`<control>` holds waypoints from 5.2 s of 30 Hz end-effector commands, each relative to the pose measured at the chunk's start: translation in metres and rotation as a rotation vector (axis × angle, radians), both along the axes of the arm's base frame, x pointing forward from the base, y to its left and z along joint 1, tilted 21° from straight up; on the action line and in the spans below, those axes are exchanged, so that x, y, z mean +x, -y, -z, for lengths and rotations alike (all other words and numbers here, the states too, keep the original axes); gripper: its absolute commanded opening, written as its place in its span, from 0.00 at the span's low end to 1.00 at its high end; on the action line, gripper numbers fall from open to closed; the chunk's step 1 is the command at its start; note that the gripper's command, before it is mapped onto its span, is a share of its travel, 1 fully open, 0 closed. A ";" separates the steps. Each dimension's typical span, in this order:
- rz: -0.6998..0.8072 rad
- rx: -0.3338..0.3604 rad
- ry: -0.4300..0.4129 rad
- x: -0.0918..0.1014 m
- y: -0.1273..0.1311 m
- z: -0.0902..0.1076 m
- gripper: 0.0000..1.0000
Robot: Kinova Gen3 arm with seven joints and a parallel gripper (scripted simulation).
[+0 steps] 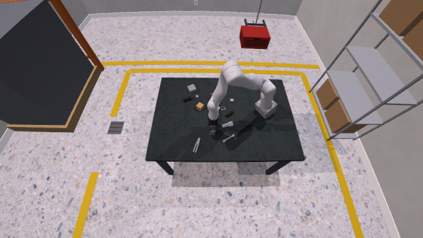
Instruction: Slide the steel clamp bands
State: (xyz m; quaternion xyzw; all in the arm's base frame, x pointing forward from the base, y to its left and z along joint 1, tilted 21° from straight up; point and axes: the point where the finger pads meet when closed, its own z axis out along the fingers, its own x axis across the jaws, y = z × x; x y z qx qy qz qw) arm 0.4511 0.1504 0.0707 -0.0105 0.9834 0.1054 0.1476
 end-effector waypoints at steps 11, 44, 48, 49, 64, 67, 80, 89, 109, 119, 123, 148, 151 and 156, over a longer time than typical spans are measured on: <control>0.002 0.001 0.001 0.001 0.006 0.000 0.75; 0.002 0.001 0.001 0.003 0.043 0.008 0.75; 0.002 0.001 0.001 0.003 0.050 0.010 0.75; 0.002 0.001 0.001 0.003 0.052 0.010 0.75; 0.002 0.001 0.001 0.005 0.079 0.016 0.75; 0.002 0.001 0.001 0.005 0.085 0.017 0.75; 0.002 0.001 0.001 0.006 0.110 0.022 0.75; 0.002 0.001 0.001 0.007 0.127 0.026 0.75; 0.002 0.001 0.001 0.009 0.166 0.034 0.75; 0.002 0.001 0.001 0.010 0.184 0.038 0.75; 0.002 0.001 0.001 0.010 0.187 0.038 0.75; 0.002 0.001 0.001 0.011 0.204 0.042 0.75; 0.002 0.001 0.001 0.011 0.205 0.042 0.75; 0.002 0.001 0.001 0.011 0.205 0.042 0.75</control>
